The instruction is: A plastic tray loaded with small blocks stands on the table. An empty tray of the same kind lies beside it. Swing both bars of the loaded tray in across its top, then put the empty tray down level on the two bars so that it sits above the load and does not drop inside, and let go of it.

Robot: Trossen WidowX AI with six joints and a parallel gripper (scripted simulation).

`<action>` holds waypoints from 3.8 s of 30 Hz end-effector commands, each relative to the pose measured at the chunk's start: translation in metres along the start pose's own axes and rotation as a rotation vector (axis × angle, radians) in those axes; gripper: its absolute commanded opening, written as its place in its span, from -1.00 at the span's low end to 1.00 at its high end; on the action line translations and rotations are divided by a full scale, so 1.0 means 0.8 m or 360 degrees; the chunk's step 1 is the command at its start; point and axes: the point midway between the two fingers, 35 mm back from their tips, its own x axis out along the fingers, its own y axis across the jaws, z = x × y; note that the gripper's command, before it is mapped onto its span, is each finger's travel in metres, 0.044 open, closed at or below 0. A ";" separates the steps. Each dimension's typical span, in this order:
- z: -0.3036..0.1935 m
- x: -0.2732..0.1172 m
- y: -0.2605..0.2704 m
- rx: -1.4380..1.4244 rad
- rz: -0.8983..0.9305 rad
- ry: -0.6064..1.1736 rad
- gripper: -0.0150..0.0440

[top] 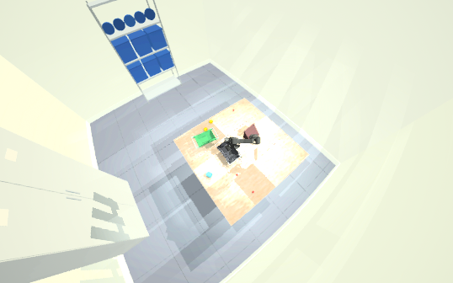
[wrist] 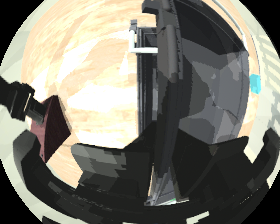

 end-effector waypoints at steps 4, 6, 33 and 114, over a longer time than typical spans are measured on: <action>0.004 0.007 0.005 0.0004 0.0043 -0.0006 -0.49; 0.004 0.007 0.005 0.0004 0.0043 -0.0006 -0.49; 0.002 0.005 0.003 0.0001 0.0014 -0.0002 -0.49; 0.007 0.024 0.013 0.0004 0.0044 -0.0007 -0.49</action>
